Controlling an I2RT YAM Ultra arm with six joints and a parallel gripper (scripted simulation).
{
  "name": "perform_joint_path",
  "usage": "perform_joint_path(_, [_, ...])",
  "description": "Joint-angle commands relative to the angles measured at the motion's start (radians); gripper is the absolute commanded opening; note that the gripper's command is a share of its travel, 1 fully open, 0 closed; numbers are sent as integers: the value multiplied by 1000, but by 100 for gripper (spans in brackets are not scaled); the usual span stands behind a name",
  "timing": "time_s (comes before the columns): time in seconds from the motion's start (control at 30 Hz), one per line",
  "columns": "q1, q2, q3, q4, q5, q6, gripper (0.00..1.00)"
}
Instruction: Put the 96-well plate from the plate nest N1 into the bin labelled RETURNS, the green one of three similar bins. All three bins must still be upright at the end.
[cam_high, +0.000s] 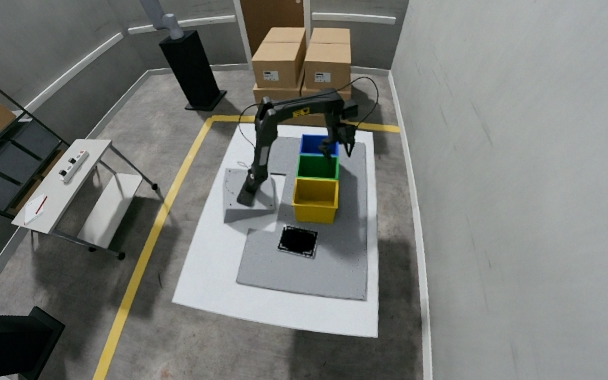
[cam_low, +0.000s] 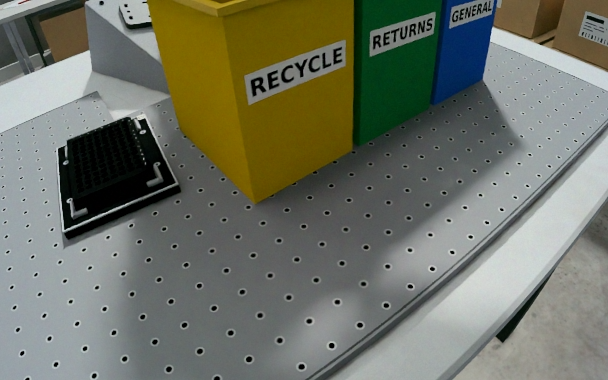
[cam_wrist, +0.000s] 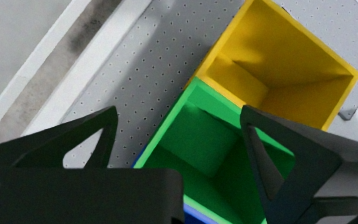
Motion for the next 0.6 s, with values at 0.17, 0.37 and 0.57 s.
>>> perform_joint_path(0.17, [-199, -32, -24, 65, -176, -349, 100])
perform_joint_path(0.37, [-309, -43, -23, 104, -277, -555, 100])
perform_joint_path(0.57, [-407, -29, -14, 104, -372, -727, 100])
